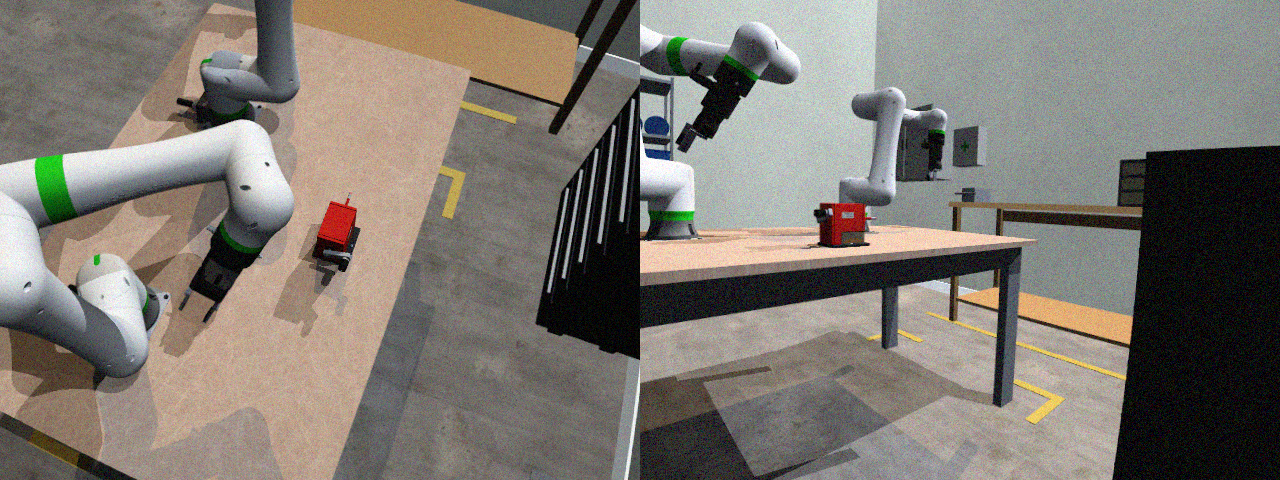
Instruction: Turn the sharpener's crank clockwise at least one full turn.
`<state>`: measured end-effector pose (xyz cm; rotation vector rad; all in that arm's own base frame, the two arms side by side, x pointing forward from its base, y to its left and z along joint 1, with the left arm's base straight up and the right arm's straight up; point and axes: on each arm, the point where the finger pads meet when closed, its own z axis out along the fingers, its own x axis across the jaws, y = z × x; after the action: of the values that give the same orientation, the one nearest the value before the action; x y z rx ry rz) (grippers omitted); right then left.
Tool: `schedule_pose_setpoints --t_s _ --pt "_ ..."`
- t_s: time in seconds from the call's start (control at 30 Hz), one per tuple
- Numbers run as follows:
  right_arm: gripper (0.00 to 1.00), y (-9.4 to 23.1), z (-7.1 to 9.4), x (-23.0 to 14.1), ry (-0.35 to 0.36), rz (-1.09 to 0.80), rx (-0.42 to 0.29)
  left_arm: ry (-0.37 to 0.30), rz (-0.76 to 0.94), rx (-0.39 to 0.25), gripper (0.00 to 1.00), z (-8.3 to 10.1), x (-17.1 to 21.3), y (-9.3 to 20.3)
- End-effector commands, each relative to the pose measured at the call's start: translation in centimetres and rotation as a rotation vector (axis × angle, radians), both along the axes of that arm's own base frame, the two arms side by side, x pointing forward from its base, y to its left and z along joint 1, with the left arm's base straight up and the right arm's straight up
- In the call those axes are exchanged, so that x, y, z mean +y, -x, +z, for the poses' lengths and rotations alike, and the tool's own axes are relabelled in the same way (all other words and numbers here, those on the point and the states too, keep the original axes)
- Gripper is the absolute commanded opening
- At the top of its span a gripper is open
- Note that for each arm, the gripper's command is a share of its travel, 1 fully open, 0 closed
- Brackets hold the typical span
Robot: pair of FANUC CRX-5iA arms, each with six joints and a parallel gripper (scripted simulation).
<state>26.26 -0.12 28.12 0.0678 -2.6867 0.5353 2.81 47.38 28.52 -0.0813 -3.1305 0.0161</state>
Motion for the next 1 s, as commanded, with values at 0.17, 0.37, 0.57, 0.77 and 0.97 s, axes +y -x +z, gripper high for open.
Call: schedule_pose_setpoints --t_s 0.17,0.37,0.57,0.77,0.97 --pt "1.0 -0.02 0.05 0.0 0.0 0.0 -0.001 -0.006 0.005 -0.006 1.0 0.28 0.06 0.42" --pt "1.0 -0.02 0.05 0.0 0.0 0.0 -0.001 -0.008 0.008 -0.008 1.0 0.38 0.07 0.65" --pt "1.0 -0.02 0.05 0.0 0.0 0.0 -0.001 -0.009 0.009 -0.009 1.0 0.42 0.08 0.74" --pt "1.0 -0.02 0.05 0.0 0.0 0.0 -0.001 -0.01 0.01 -0.01 1.0 0.44 0.08 0.8" --pt "1.0 -0.02 0.05 0.0 0.0 0.0 -0.001 -0.01 0.01 -0.01 1.0 0.45 0.08 0.81"
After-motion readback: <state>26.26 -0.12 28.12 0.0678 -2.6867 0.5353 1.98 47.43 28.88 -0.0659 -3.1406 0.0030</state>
